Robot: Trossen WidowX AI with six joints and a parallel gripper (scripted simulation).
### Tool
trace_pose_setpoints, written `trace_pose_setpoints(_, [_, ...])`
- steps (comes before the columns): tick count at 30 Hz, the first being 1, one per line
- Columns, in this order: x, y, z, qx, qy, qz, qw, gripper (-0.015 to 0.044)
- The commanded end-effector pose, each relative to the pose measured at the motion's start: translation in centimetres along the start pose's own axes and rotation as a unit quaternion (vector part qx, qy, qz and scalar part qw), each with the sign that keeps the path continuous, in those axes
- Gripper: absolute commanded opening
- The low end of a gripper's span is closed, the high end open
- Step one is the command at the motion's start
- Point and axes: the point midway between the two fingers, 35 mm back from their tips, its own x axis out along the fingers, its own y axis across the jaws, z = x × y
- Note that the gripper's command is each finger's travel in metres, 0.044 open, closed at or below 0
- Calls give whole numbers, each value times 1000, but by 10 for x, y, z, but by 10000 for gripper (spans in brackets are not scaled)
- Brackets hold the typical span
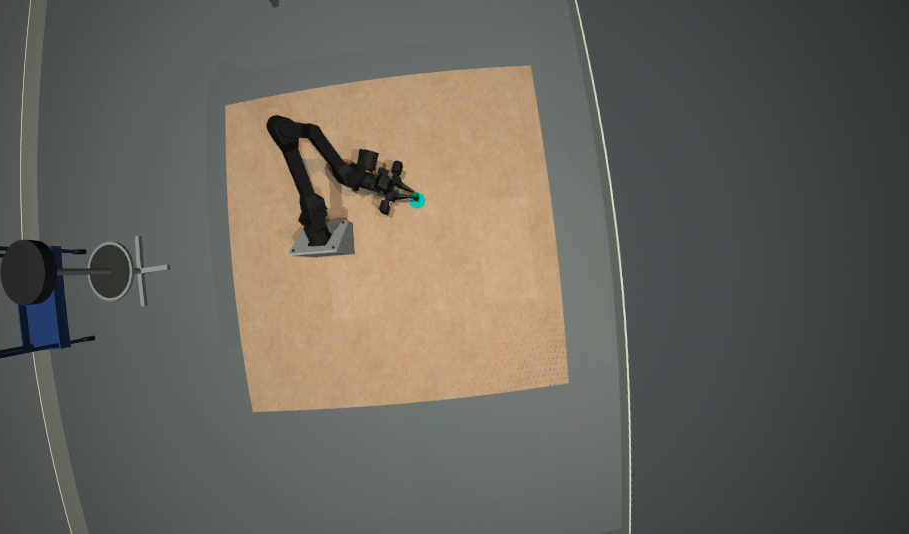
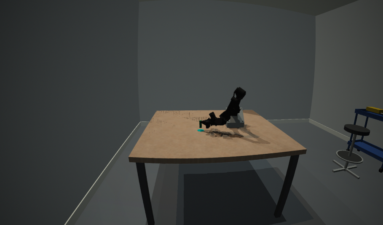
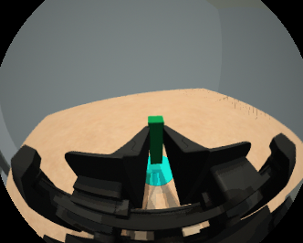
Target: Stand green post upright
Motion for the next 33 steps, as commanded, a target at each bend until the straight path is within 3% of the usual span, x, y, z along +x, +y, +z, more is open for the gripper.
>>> trace_pose_setpoints(1, [1, -1, -9, 1, -1, -1, 1000, 23])
trace_pose_setpoints(18, [2, -2, -24, 1, 0, 0, 1000, 23])
trace_pose_setpoints(33, [2, -2, -24, 1, 0, 0, 1000, 400])
